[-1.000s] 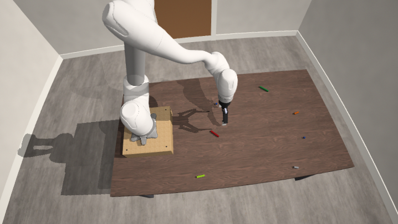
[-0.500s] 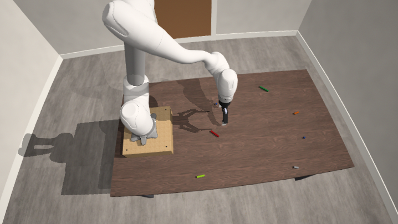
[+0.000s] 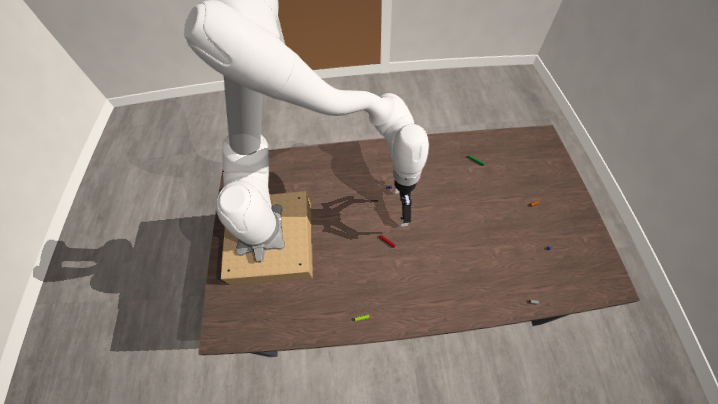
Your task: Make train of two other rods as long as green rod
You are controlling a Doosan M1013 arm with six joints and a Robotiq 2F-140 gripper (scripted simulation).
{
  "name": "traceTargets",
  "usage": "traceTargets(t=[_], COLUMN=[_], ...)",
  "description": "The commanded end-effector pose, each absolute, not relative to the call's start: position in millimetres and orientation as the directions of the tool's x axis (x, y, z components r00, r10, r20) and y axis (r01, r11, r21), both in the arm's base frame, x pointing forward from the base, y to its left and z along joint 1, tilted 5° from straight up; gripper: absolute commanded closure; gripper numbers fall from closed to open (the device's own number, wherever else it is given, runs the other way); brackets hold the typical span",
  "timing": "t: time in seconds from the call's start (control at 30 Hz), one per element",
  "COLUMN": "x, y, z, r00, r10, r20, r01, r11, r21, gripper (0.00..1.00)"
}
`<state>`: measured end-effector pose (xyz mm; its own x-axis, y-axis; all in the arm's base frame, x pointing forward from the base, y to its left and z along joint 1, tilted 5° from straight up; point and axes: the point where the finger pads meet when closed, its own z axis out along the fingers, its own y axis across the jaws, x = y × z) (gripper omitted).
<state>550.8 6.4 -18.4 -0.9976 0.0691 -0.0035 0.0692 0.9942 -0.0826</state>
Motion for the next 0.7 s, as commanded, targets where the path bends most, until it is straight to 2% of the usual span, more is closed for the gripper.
traceTargets(t=[0.0, 0.23, 0.33, 0.67], x=[550.8, 552.7, 570.7, 613.1], y=[6.4, 6.3, 4.8, 0.9], z=[-18.3, -18.2, -17.7, -17.3], r00=[-0.998, -0.996, -0.966, -0.777], r10=[0.069, 0.087, 0.259, 0.628], r20=[-0.004, -0.005, -0.019, -0.05], r01=[0.069, 0.087, 0.26, 0.63], r11=[0.994, 0.993, 0.962, 0.774], r21=[-0.082, -0.082, -0.08, -0.065], gripper=[0.0, 0.0, 0.0, 0.0])
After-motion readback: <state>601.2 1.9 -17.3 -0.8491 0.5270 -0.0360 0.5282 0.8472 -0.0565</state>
